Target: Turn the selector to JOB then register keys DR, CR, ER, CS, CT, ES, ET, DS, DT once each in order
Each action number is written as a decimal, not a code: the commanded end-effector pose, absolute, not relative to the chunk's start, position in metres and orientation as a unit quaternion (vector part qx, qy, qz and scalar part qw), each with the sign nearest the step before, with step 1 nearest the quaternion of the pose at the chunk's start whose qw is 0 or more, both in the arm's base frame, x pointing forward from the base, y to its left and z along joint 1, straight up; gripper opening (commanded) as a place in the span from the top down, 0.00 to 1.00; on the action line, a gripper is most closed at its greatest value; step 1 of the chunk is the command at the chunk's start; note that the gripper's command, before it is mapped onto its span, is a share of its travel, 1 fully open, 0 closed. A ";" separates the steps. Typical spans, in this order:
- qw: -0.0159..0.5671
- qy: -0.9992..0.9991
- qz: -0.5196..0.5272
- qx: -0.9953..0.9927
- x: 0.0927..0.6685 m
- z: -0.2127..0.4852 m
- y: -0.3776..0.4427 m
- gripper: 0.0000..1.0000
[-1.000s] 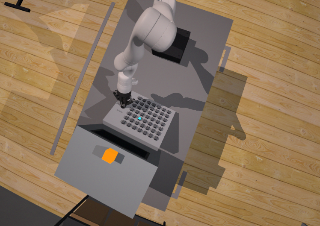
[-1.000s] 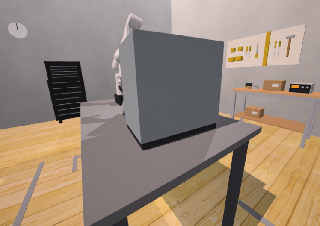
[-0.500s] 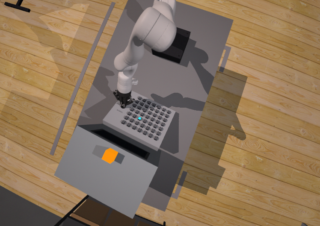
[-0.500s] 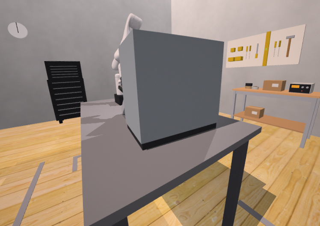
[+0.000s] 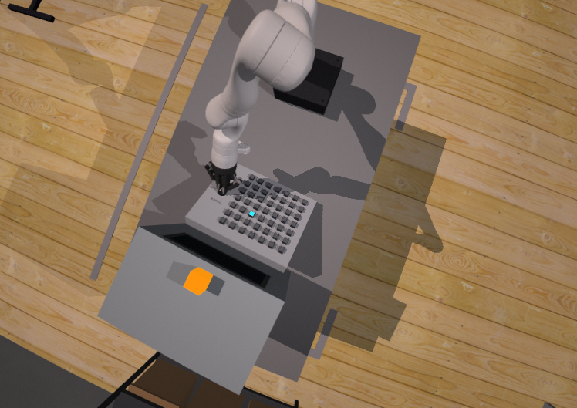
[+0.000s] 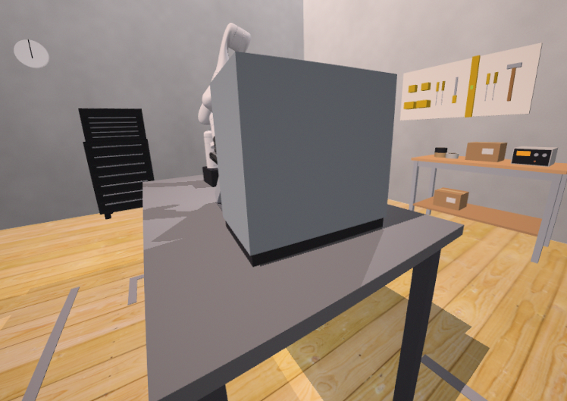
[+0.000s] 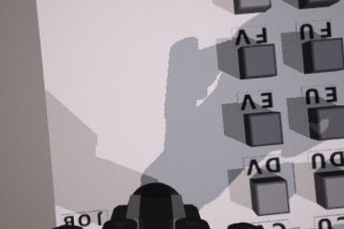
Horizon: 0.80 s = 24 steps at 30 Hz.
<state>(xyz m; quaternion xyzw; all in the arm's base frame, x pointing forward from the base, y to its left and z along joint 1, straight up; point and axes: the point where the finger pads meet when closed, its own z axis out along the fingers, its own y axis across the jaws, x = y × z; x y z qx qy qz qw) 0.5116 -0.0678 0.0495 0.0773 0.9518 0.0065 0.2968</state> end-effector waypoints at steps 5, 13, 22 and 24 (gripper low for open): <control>0.297 0.949 0.015 0.105 0.512 0.050 -0.068 0.90; 0.295 0.939 0.037 0.173 0.512 0.050 -0.068 0.90; 0.291 0.922 0.060 0.248 0.512 0.050 -0.068 0.90; 0.290 0.915 0.067 0.271 0.512 0.050 -0.068 0.90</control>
